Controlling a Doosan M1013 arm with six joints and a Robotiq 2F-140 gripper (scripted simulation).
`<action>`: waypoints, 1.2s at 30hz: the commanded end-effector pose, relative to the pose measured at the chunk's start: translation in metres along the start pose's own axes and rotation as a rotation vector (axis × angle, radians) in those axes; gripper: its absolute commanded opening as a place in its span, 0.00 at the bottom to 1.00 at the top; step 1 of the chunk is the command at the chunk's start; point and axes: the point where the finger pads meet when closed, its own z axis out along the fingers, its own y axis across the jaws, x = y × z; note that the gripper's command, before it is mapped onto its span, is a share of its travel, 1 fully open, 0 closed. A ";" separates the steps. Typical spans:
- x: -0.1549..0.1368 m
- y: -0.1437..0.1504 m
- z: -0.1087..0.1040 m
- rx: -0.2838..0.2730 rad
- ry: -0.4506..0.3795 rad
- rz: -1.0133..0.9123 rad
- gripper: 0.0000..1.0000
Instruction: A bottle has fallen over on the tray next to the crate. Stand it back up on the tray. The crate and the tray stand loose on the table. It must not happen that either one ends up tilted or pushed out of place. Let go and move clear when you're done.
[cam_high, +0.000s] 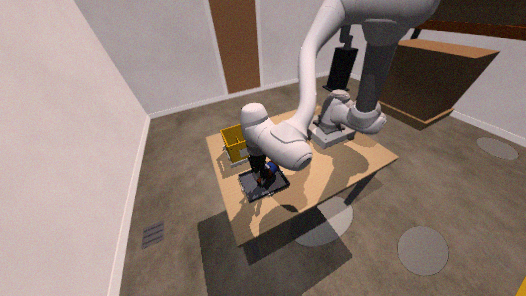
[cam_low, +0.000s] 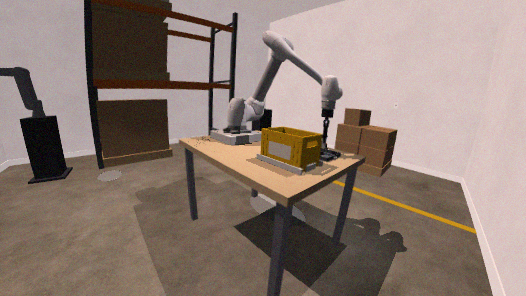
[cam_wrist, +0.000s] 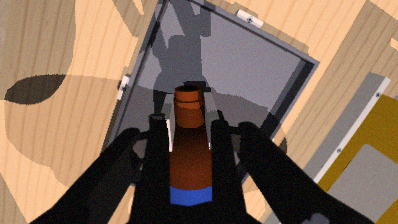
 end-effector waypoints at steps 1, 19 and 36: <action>0.000 0.000 -0.005 0.000 0.000 0.000 0.10; 0.000 0.000 -0.030 0.000 0.000 0.000 0.10; 0.000 0.000 -0.059 0.000 0.000 0.000 0.10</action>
